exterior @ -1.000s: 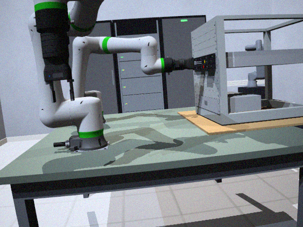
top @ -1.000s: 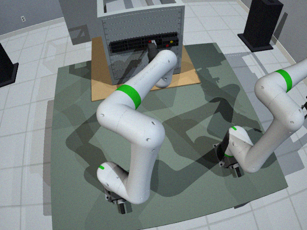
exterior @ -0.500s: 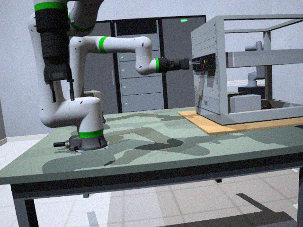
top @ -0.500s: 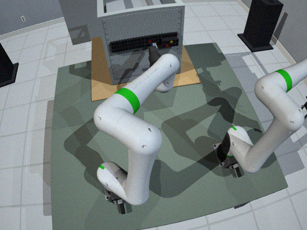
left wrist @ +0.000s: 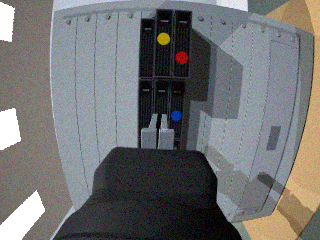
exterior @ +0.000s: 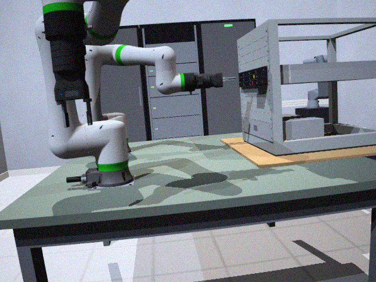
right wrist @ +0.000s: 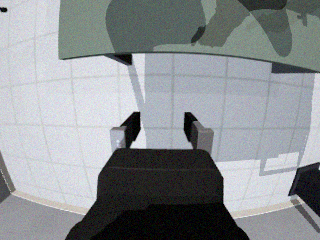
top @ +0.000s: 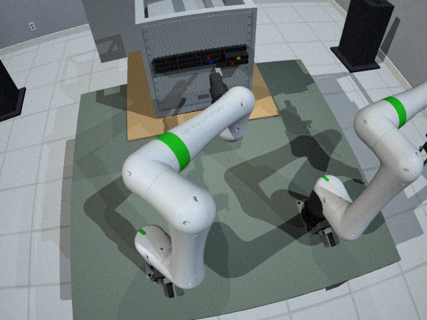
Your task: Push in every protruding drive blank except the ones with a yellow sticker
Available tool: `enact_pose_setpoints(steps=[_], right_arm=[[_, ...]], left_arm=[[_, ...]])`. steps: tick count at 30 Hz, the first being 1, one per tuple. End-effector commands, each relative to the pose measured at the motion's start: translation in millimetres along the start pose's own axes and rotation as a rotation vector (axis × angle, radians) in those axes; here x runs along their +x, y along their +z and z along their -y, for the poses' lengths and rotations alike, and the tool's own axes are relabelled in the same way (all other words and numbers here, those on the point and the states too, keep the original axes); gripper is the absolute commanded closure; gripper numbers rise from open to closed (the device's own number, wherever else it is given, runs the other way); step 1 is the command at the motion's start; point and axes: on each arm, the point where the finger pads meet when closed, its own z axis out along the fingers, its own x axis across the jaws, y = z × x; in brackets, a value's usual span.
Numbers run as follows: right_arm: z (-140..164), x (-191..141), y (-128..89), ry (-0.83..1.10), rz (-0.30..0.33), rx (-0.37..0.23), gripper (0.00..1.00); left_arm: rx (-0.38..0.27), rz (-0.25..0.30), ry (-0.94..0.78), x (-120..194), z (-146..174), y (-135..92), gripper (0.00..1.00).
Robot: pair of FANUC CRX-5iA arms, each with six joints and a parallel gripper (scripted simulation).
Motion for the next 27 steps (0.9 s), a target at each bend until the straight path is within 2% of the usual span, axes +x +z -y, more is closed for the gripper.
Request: enact_pose_setpoints(steps=[1, 12, 19, 27], right_arm=[[-0.3, -0.2, -1.0, 0.0, 0.0, -0.002, 0.0], [-0.3, -0.2, -1.0, 0.0, 0.0, -0.002, 0.0], [-0.3, -0.2, -1.0, 0.0, 0.0, -0.002, 0.0], [-0.3, -0.2, -1.0, 0.0, 0.0, -0.002, 0.0]], left_arm=[[0.0, 0.002, -0.001, -1.4, -0.1, -1.0, 1.0], [0.0, 0.002, -0.001, 1.0, 9.1, -1.3, 1.0], [0.0, 0.002, -0.001, 6.4, 30.0, -1.3, 1.0], [0.0, 0.002, -0.001, 18.1, 75.5, -1.3, 1.0]])
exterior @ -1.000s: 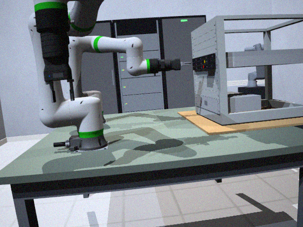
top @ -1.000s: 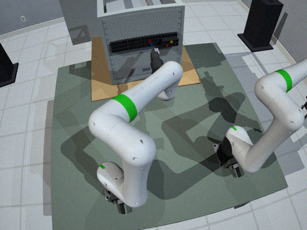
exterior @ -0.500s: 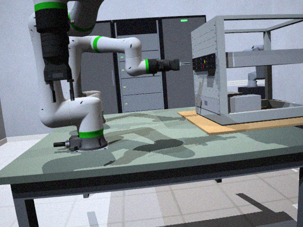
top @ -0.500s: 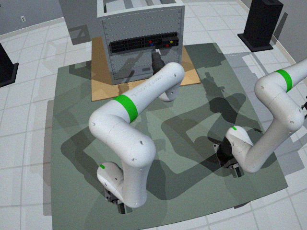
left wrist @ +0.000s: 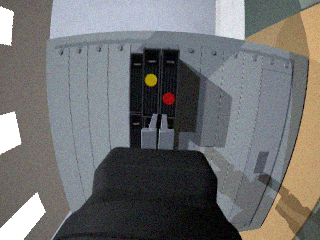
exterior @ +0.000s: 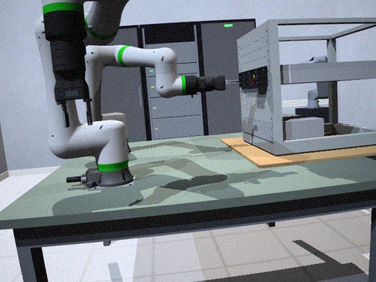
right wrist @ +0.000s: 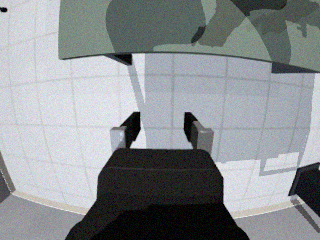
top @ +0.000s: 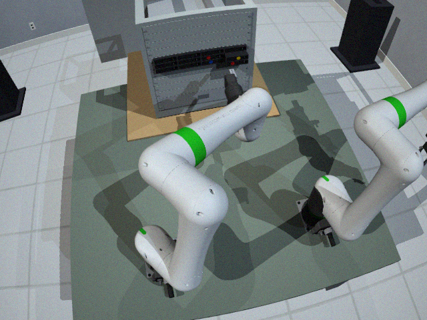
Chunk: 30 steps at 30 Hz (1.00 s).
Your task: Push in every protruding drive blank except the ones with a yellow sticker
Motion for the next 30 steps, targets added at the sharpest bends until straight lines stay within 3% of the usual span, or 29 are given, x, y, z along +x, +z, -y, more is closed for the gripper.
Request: enact_pose_setpoints(steps=[1, 7, 19, 30], right_arm=[[-0.3, -0.2, -1.0, 0.0, 0.0, -0.002, 0.0], [-0.3, -0.2, -1.0, 0.0, 0.0, -0.002, 0.0], [-0.3, -0.2, -1.0, 0.0, 0.0, -0.002, 0.0], [-0.3, -0.2, -1.0, 0.0, 0.0, -0.002, 0.0]], left_arm=[[-0.001, 0.002, -0.001, 2.6, 17.1, 0.7, 1.0], [-0.001, 0.002, -0.001, 8.5, 40.0, 0.7, 1.0], [-0.001, 0.002, -0.001, 10.1, 46.3, 3.1, 1.0], [-0.001, 0.002, -0.001, 10.0, 46.2, 47.2, 1.0]])
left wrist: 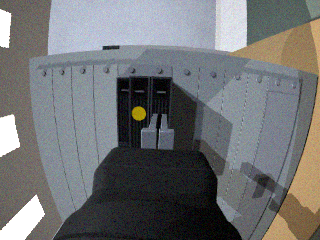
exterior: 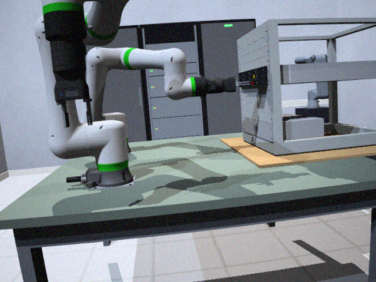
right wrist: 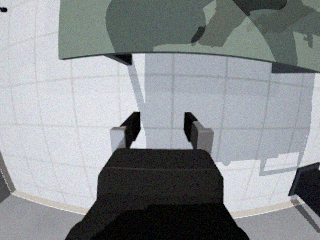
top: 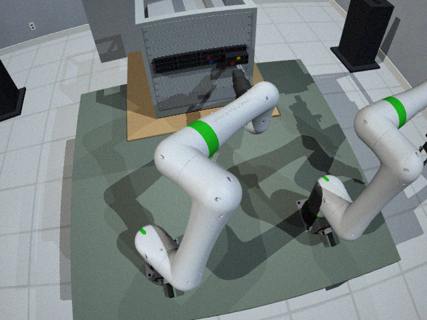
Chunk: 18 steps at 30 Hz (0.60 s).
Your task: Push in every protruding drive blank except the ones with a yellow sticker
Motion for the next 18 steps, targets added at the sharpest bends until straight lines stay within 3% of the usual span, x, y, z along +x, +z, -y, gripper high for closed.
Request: enact_pose_setpoints(steps=[1, 18], right_arm=[[-0.3, -0.2, -1.0, 0.0, 0.0, -0.002, 0.0], [-0.3, -0.2, -1.0, 0.0, 0.0, -0.002, 0.0]], left_arm=[[0.0, 0.001, -0.002, -1.7, 0.3, 12.3, 1.0], [0.0, 0.001, -0.002, -1.7, 0.3, 16.8, 1.0]])
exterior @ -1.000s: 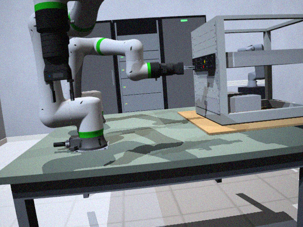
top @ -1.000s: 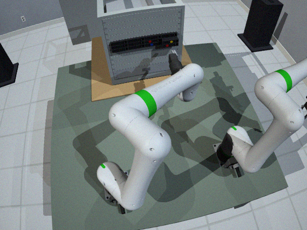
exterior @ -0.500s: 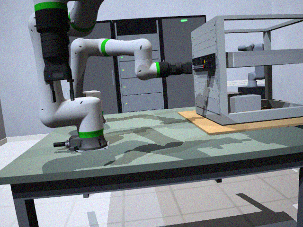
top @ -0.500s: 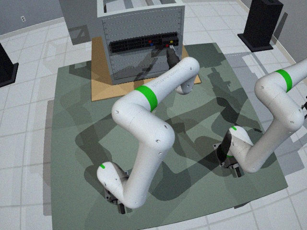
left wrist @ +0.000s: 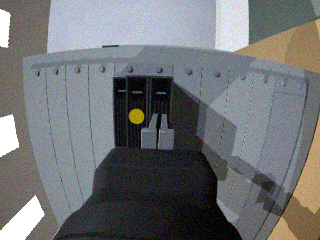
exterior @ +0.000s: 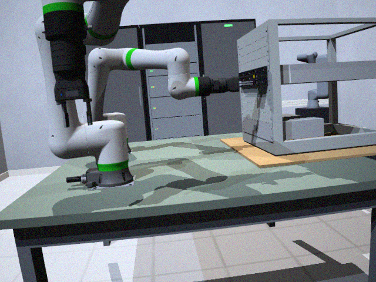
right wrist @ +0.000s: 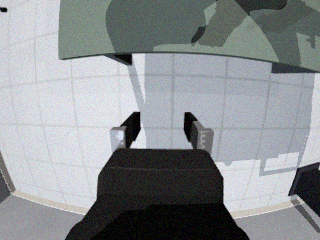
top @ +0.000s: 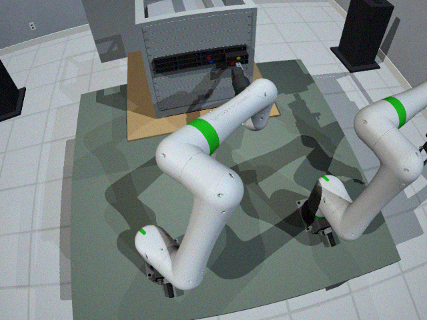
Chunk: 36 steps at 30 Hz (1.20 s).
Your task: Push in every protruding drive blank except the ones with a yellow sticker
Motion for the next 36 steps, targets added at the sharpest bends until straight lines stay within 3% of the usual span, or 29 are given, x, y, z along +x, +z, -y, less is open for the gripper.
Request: enact_pose_setpoints(steps=[1, 36], right_arm=[[-0.3, -0.2, -1.0, 0.0, 0.0, -0.002, 0.0], [-0.3, -0.2, -1.0, 0.0, 0.0, -0.002, 0.0]], left_arm=[[0.0, 0.002, -0.002, -1.7, -0.1, 0.0, 1.0], [0.0, 0.002, -0.002, -1.8, -0.1, 10.0, 1.0]])
